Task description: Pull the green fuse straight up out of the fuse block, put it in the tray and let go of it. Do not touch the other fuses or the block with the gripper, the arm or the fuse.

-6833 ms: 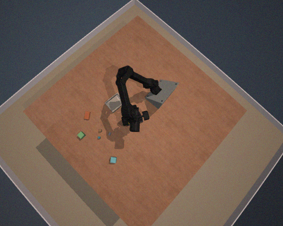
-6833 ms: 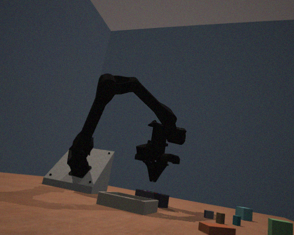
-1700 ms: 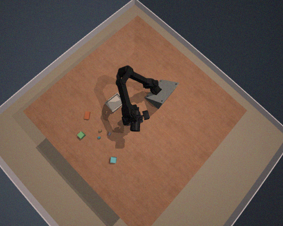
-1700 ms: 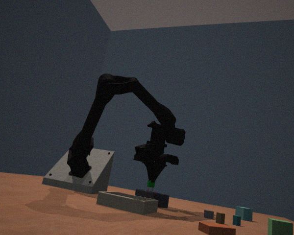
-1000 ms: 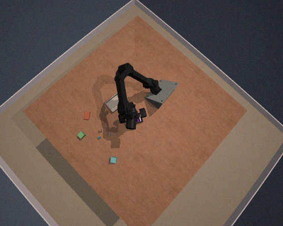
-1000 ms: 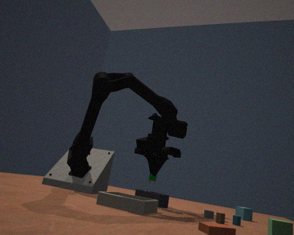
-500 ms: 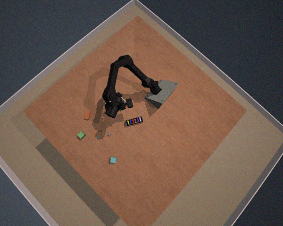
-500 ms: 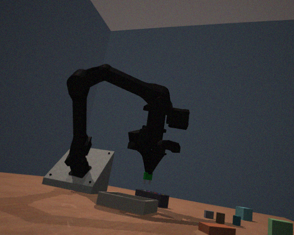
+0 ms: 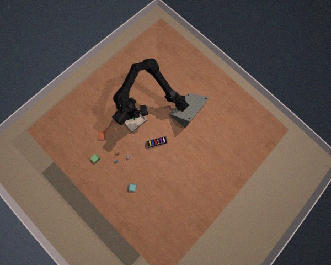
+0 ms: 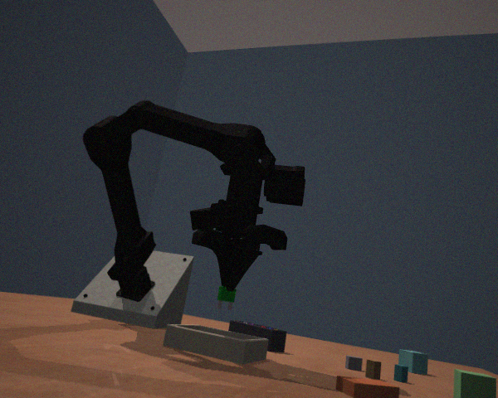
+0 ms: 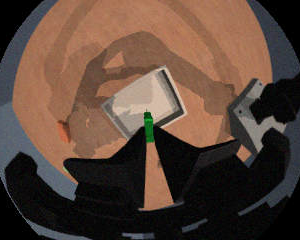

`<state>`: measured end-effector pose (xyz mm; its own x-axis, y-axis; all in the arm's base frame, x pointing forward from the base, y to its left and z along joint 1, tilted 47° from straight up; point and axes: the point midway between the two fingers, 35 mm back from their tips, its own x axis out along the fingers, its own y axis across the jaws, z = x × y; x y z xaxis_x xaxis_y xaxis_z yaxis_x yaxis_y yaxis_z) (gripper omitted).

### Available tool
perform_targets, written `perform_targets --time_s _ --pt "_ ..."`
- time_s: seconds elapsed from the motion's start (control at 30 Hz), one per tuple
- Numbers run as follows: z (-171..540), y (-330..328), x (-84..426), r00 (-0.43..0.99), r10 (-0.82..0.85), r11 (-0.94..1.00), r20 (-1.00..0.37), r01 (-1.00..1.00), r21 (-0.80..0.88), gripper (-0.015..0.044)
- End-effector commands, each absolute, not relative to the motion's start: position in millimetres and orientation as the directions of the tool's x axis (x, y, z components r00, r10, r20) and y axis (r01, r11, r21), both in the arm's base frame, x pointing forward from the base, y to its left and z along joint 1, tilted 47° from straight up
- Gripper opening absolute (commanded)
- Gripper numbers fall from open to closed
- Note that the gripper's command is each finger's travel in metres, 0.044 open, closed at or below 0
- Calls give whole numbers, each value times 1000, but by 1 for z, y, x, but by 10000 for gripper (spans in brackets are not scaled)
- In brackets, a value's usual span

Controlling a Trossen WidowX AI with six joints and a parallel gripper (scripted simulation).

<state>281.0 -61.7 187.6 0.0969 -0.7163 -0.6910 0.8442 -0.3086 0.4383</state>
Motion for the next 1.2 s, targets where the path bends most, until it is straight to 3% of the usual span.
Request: perform_targets --time_s 0.0,0.83,1.17 --pt "186 -66 281 95 -719 -305 -689 847 435 0" --pt "162 -92 284 96 -720 -304 -687 847 437 0" --pt "164 -90 284 98 -718 -308 -689 843 440 262"
